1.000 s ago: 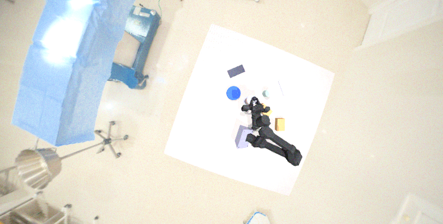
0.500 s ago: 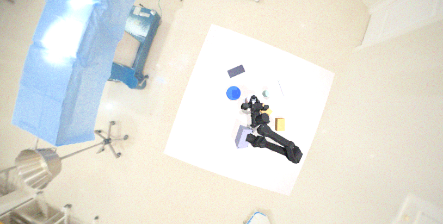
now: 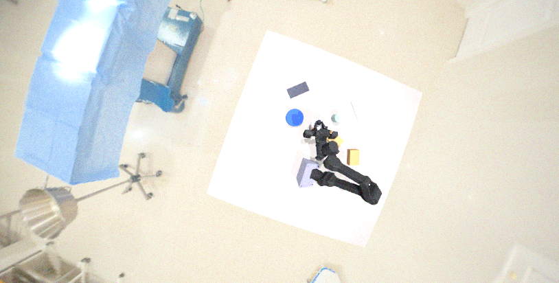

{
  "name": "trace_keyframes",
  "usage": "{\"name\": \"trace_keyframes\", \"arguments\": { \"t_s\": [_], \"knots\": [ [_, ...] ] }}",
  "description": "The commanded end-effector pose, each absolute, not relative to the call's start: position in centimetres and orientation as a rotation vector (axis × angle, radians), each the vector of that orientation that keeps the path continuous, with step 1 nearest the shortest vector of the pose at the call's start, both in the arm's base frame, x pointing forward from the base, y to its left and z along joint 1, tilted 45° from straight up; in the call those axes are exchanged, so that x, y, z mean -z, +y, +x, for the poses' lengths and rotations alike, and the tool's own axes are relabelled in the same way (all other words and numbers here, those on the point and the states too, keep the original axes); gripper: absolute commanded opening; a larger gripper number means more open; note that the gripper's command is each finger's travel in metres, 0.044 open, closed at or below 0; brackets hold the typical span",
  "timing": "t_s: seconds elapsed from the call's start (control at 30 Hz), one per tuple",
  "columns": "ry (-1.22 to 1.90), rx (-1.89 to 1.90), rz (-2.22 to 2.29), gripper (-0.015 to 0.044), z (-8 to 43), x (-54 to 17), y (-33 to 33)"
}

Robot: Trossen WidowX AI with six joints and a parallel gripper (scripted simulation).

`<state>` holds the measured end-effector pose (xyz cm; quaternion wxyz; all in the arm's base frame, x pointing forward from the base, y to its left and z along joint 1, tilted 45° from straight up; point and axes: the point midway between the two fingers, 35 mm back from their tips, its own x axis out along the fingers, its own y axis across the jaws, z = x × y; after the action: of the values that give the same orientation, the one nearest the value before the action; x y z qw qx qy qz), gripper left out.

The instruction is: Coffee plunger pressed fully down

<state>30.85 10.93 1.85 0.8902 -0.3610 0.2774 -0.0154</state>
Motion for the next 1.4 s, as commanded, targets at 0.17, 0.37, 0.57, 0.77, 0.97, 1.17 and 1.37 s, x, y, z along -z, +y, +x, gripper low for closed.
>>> {"name": "trace_keyframes", "arguments": {
  "t_s": [0.17,0.37,0.57,0.77,0.97,1.17,1.37],
  "knots": [
    [0.618,0.052,-0.786,0.0125,30.69,-0.75,9.92],
    [0.618,0.052,-0.786,0.0125,30.79,-0.71,10.01],
    [0.618,0.052,-0.786,0.0125,30.86,-0.67,10.08],
    [0.618,0.052,-0.786,0.0125,30.92,-0.63,10.15],
    [0.618,0.052,-0.786,0.0125,30.97,-0.59,10.21],
    [0.618,0.052,-0.786,0.0125,31.03,-0.57,10.26],
    [0.618,0.052,-0.786,0.0125,31.08,-0.59,10.34]
  ]
}}
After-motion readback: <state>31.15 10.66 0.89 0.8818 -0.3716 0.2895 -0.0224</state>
